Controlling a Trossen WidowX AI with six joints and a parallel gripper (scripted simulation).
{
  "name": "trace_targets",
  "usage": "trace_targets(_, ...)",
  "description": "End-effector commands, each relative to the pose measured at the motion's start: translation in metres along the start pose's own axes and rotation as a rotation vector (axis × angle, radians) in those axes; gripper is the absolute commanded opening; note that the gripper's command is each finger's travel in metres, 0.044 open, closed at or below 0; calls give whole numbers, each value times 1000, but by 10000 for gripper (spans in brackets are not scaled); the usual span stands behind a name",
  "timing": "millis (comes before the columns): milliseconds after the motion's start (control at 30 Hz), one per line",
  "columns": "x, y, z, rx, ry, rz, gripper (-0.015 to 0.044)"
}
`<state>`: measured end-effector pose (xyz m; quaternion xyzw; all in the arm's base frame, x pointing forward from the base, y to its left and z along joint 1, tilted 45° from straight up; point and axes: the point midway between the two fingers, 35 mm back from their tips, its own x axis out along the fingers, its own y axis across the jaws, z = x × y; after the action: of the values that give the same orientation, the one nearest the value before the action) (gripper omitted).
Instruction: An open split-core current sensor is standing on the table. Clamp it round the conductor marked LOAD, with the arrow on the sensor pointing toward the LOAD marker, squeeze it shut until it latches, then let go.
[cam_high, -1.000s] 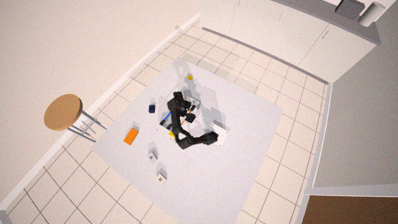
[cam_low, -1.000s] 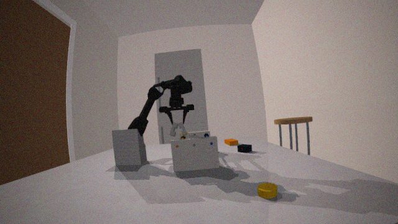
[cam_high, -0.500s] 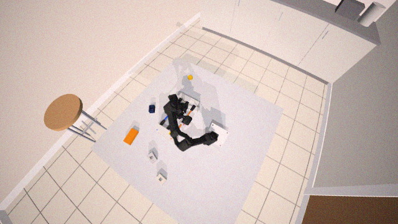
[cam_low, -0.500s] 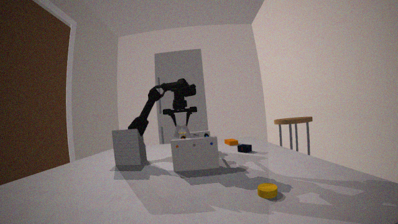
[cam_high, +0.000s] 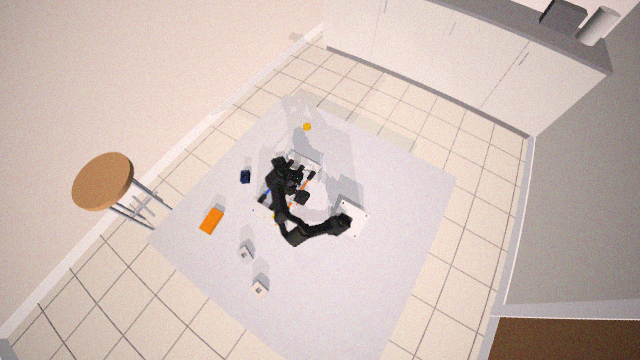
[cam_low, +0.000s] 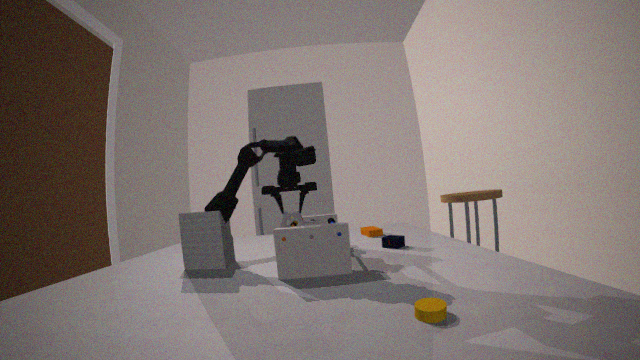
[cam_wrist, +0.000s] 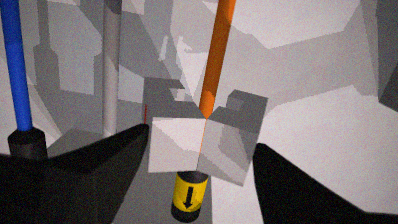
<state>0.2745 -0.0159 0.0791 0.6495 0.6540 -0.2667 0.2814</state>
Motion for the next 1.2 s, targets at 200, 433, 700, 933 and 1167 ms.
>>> trace_targets(200,16,-1,-1,5,8,1,0)
trace_targets(433,16,-1,-1,-1,2,0,0)
trace_targets(700,16,-1,-1,-1,2,0,0)
trace_targets(933,16,-1,-1,-1,2,0,0)
trace_targets(1167,16,-1,-1,-1,2,0,0)
